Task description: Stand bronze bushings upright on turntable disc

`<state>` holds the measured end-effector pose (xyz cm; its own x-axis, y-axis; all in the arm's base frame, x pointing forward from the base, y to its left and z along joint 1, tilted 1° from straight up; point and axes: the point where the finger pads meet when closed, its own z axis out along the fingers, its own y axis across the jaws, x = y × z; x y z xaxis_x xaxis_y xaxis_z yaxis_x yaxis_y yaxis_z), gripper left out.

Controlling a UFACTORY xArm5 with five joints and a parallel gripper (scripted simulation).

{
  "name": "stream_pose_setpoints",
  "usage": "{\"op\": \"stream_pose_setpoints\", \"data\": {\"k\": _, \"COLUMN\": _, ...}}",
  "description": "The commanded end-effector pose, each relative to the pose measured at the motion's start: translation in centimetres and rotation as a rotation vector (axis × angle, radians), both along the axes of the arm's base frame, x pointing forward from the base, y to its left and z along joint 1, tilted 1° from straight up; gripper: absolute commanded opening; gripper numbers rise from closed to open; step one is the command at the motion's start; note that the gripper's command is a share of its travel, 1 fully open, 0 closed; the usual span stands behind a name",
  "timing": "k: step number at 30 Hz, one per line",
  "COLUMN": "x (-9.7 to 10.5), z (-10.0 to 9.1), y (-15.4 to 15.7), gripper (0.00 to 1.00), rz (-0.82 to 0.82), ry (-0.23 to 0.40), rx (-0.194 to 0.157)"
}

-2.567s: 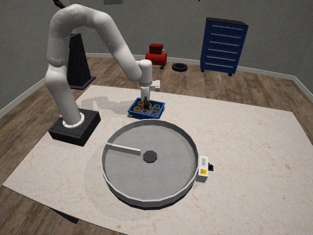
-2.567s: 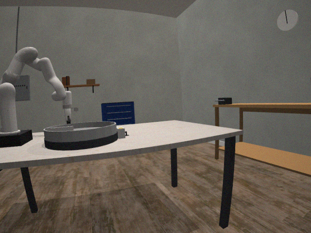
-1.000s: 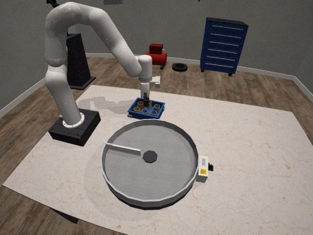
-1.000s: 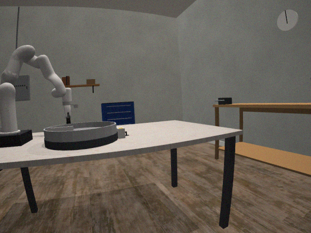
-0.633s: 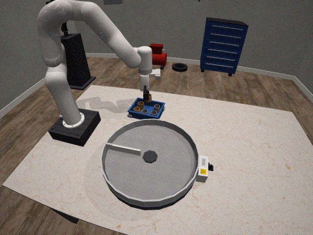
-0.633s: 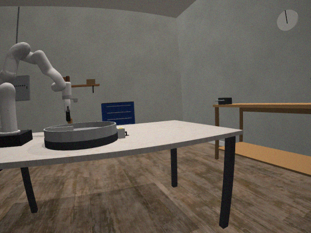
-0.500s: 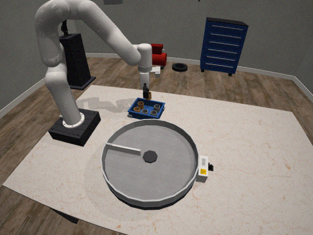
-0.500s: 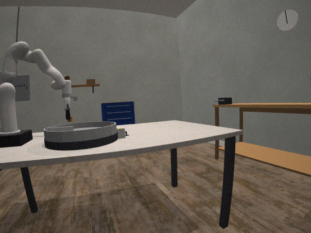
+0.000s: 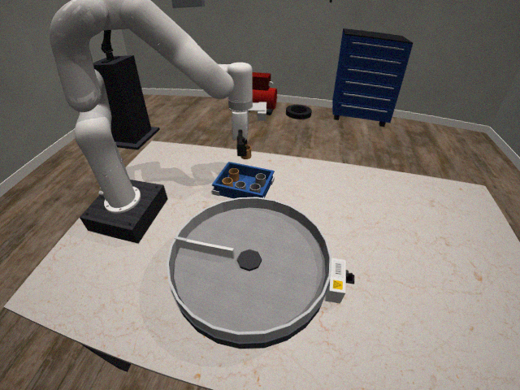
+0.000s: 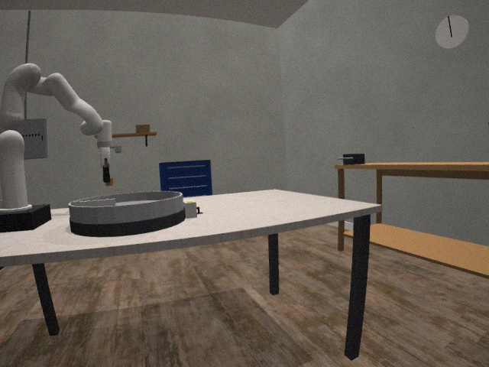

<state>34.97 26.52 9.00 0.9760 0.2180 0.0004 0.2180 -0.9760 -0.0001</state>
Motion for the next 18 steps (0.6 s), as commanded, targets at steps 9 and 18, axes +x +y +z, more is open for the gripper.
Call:
{"op": "stream_pose_setpoints", "data": {"k": 9, "x": 0.12, "z": 0.23, "y": 0.09, "gripper": 0.0, "rz": 0.0, "ry": -0.004, "rx": 0.003}}
{"op": "stream_pose_setpoints", "data": {"k": 18, "x": 0.19, "z": 0.23, "y": -0.61, "gripper": 0.0, "rz": 0.0, "ry": -0.004, "rx": 0.003}}
